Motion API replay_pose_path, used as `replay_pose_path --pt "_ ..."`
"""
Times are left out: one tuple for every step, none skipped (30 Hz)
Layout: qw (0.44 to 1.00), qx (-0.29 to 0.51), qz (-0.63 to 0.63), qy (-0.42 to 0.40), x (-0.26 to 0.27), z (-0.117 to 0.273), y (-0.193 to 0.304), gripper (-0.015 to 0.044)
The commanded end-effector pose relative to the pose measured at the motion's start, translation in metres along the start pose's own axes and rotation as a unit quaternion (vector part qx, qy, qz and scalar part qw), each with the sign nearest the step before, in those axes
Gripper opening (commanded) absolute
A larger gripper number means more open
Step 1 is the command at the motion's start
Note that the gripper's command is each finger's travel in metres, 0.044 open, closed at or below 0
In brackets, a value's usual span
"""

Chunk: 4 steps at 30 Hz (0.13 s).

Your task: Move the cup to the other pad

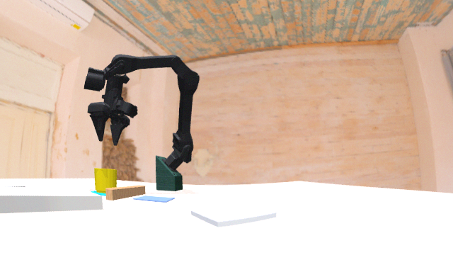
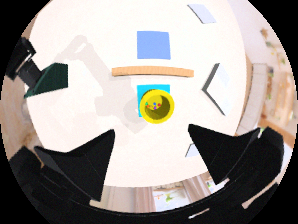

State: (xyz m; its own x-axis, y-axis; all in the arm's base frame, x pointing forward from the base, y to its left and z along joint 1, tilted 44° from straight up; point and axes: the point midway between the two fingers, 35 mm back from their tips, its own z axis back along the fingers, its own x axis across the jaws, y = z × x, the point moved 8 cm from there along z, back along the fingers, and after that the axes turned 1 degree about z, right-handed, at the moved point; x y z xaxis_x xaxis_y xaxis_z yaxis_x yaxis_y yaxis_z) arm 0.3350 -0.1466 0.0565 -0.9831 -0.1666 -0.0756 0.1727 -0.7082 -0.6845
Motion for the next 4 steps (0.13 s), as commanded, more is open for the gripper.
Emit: replay_pose_path --pt "1.0 0.0 0.003 -0.004 -0.0008 0.0052 0.0 0.044" --pt "1.0 0.0 0.0 0.0 -0.0001 0.0018 0.0001 0.044" --pt "1.0 0.0 0.0 0.0 -0.0001 0.0018 0.0001 0.044" --pt "1.0 0.0 0.0 0.0 -0.0001 0.0018 0.0001 0.044"
